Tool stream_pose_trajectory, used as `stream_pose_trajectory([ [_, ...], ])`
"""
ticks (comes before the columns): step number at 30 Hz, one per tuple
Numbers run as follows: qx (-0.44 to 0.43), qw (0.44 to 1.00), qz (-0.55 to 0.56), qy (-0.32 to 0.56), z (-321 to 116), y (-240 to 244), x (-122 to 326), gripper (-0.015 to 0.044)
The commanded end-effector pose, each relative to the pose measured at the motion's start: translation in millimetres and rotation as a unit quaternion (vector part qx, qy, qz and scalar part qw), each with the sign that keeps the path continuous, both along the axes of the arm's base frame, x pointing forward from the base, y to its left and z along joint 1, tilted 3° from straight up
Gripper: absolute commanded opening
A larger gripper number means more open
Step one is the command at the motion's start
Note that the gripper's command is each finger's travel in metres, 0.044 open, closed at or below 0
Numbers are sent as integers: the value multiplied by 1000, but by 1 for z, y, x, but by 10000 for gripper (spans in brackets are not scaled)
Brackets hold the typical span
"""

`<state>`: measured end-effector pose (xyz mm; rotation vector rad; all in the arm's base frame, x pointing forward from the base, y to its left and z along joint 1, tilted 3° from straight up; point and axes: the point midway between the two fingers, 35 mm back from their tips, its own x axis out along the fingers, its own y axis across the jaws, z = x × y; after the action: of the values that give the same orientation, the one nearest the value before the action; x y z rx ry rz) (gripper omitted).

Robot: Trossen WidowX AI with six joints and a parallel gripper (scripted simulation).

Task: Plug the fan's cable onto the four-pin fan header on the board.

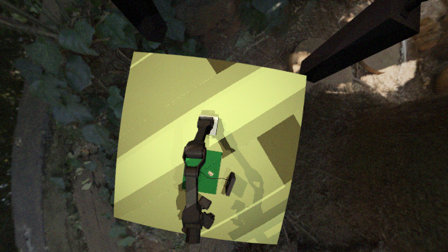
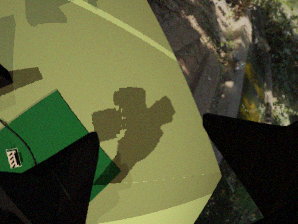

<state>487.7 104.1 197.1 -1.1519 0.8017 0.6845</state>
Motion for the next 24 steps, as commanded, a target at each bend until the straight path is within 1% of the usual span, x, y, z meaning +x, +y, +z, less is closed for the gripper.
stream_pose_trajectory([
  [1,0,1000,0,0,0,0,0,426],
  [2,0,1000,0,0,0,0,0,440],
  [5,3,1000,-7,6,-2,-2,-1,440],
  [7,26,996,-66,51,-19,-14,-12,440],
  [9,54,979,-160,116,-43,-31,-30,440],
  [11,74,948,-256,176,-63,-48,-50,440],
  [13,85,904,-351,229,-80,-63,-72,440],
  [17,86,820,-485,292,-98,-82,-105,440],
  [21,71,724,-598,335,-107,-97,-137,440],
  [24,70,718,-605,338,-108,-98,-139,440],
])
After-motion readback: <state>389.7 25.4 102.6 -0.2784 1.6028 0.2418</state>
